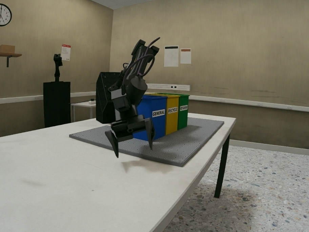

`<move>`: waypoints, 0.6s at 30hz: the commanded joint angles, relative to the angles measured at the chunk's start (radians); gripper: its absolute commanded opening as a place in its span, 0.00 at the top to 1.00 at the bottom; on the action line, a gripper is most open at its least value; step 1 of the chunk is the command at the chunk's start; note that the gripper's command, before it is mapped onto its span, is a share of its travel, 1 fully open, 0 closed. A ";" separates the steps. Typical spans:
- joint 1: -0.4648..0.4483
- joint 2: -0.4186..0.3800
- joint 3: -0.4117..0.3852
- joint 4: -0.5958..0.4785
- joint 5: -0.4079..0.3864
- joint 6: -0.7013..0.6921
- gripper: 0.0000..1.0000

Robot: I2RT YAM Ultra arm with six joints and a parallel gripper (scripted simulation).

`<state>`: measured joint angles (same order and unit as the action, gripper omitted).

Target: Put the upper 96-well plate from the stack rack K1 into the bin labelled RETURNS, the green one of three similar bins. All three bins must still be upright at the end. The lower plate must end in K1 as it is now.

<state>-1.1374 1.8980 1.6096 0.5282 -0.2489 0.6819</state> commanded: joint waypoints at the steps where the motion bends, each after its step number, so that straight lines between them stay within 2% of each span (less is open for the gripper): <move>1: 0.028 -0.066 0.038 -0.006 0.021 -0.009 0.00; 7: 0.070 -0.087 0.050 -0.040 0.060 -0.021 0.00; 13: 0.052 -0.084 0.058 -0.046 0.063 -0.023 0.00; 16: 0.047 -0.059 0.050 0.044 -0.039 0.013 0.00; 18: 0.084 -0.089 0.052 0.034 -0.024 0.012 0.00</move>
<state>-1.0622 1.8610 1.6318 0.5159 -0.2489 0.6819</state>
